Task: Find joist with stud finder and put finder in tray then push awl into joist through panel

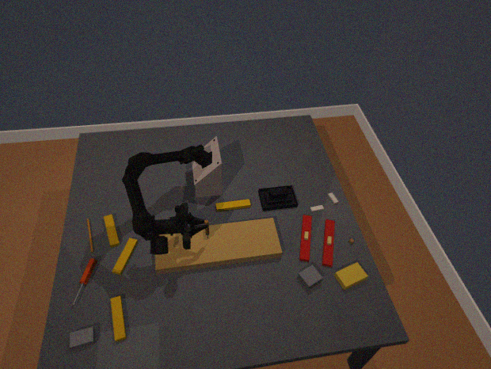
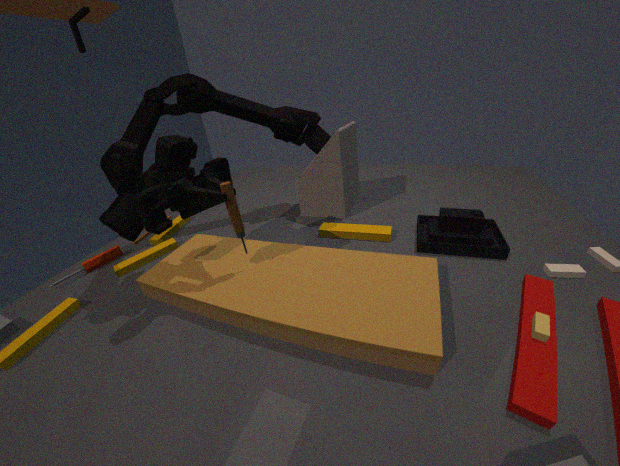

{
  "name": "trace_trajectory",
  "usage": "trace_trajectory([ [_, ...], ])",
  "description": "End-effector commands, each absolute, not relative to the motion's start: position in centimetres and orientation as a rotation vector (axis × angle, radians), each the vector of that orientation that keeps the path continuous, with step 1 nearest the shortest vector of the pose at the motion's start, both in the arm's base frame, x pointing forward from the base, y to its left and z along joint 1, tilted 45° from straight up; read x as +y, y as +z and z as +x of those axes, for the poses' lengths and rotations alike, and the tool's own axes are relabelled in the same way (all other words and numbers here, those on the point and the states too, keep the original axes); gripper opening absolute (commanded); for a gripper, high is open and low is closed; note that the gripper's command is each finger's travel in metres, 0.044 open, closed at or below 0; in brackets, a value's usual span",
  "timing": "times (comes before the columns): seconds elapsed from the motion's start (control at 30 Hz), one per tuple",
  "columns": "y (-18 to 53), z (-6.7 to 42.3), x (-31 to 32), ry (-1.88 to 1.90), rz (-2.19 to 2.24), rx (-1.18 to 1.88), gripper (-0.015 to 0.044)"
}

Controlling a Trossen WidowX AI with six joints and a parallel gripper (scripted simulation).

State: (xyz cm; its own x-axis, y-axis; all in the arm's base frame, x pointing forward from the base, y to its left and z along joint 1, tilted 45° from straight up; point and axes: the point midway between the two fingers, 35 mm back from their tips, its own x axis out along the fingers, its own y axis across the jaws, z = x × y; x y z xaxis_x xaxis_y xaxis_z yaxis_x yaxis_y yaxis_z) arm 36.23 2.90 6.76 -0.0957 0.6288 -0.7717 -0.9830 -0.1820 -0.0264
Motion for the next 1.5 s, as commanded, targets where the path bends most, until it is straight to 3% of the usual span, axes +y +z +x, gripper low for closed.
trace_trajectory([
  [0.0, 6.2, 36.3, 2.6, 1.621, -0.784, 0.612, 0.0000],
  [1.47, 3.5, 36.8, -0.1, 1.621, -0.784, 0.613, 0.0000],
])
